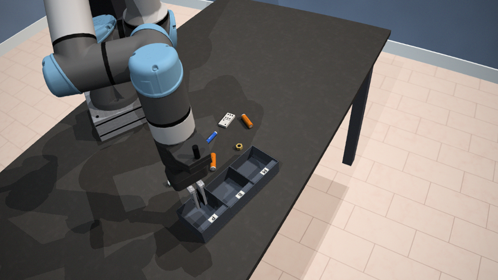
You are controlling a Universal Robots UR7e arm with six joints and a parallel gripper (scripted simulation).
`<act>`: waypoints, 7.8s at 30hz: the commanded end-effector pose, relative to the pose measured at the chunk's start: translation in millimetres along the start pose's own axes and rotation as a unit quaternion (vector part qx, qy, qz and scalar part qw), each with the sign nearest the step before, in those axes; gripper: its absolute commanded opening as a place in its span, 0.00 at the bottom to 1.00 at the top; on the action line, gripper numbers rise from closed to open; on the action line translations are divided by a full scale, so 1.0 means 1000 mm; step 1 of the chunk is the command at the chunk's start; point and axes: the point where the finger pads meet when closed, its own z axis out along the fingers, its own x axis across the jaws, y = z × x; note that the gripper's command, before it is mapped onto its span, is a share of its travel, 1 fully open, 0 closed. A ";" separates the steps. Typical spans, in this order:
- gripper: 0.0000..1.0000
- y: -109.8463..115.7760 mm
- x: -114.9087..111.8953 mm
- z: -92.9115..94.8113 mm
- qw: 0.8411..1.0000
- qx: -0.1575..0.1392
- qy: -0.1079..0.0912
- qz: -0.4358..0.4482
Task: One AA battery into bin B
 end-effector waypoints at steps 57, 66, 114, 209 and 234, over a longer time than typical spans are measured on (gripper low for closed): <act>0.31 -0.001 -0.001 0.059 0.997 0.001 -0.009 -0.082; 0.31 -0.001 -0.001 0.059 0.997 0.001 -0.009 -0.082; 0.31 -0.001 0.000 0.000 0.997 0.001 -0.009 -0.082; 0.31 0.016 -0.083 0.057 0.997 0.001 -0.009 -0.082; 0.31 0.016 -0.083 0.031 0.997 0.001 -0.009 -0.082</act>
